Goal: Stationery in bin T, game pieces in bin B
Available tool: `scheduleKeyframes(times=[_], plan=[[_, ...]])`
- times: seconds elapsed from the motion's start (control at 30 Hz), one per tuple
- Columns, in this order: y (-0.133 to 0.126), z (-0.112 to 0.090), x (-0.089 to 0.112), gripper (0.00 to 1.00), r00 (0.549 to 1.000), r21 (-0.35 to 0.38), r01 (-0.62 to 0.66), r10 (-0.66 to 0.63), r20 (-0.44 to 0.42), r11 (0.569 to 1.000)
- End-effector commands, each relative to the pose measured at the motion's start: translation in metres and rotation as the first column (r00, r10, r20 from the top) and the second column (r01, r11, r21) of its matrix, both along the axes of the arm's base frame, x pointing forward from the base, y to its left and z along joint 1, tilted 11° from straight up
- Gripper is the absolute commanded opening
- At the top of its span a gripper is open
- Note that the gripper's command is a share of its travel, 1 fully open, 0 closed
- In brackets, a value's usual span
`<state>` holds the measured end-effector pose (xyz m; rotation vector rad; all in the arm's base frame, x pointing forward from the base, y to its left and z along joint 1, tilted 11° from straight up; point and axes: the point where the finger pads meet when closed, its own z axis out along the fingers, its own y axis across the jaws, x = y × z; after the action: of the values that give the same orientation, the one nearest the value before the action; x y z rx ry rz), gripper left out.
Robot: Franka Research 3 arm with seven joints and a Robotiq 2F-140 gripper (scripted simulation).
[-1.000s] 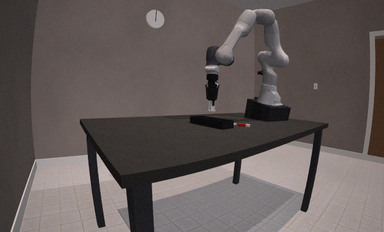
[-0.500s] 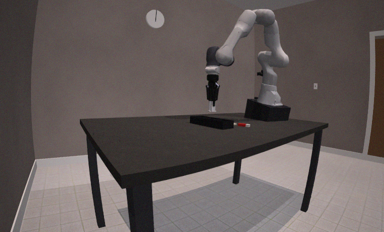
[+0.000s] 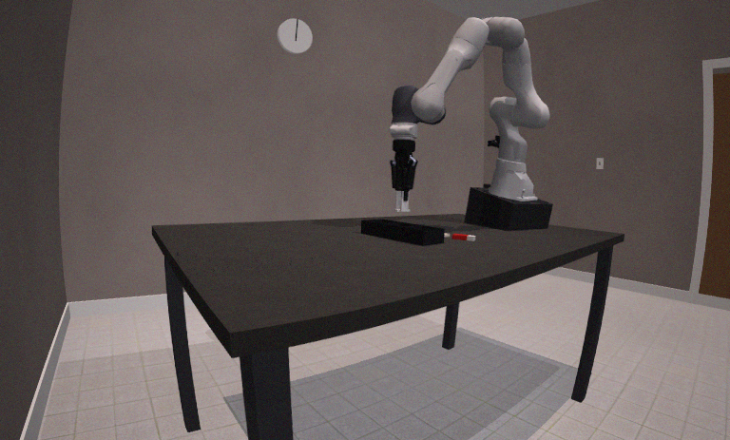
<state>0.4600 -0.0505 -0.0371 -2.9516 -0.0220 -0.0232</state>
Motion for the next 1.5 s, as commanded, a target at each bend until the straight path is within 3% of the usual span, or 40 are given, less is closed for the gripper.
scheduleKeyframes(times=[0.0, 0.5, 0.83, 1.0, 1.13, 1.33, 1.47], plan=[[0.009, 0.001, 0.004, 0.13, 1.0, 0.001, 0.023, -0.023, -0.011, 1.0], [0.084, 0.016, 0.052, 0.13, 1.0, 0.001, 0.023, -0.023, -0.011, 1.0], [0.091, 0.017, 0.057, 0.13, 1.0, 0.001, 0.023, -0.023, -0.011, 1.0], [0.116, 0.022, 0.073, 0.13, 0.976, -0.005, -0.215, 0.215, 0.036, 0.977], [0.126, 0.024, 0.079, 0.13, 0.965, -0.009, -0.26, 0.26, 0.046, 0.966], [0.156, 0.03, 0.098, 0.13, 0.902, -0.026, -0.423, 0.424, 0.081, 0.906], [0.158, 0.03, 0.099, 0.13, 0.858, -0.038, -0.503, 0.504, 0.098, 0.863]])
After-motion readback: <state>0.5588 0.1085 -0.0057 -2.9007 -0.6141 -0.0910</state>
